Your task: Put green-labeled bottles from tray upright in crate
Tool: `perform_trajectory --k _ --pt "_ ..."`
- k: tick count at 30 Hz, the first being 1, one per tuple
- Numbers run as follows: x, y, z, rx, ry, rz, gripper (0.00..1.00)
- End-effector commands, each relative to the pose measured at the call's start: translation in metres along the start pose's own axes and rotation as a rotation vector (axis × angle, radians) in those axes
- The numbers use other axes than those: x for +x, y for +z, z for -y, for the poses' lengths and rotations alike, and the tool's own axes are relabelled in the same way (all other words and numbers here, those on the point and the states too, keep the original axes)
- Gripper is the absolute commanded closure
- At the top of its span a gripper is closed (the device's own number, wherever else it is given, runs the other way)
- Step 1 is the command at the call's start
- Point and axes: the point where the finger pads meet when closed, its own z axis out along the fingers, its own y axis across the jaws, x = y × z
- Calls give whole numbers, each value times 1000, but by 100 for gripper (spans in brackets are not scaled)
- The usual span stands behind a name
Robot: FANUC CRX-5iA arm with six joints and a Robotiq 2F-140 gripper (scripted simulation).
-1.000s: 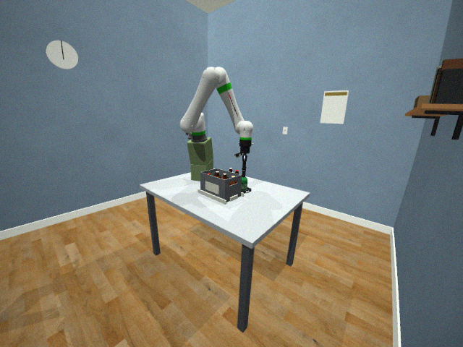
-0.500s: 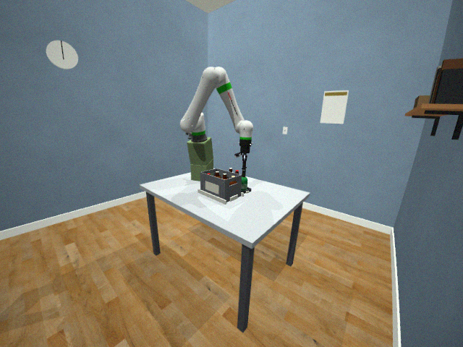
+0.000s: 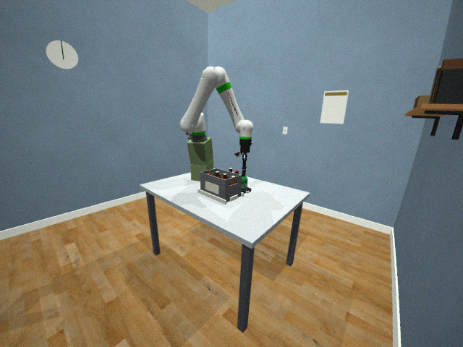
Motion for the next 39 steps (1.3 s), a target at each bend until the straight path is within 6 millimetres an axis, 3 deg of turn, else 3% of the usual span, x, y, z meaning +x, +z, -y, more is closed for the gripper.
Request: perform_trajectory --k 1,39 --pt "-1 -2 0 0 0 2 90" --pt "-1 -23 0 0 0 2 90"
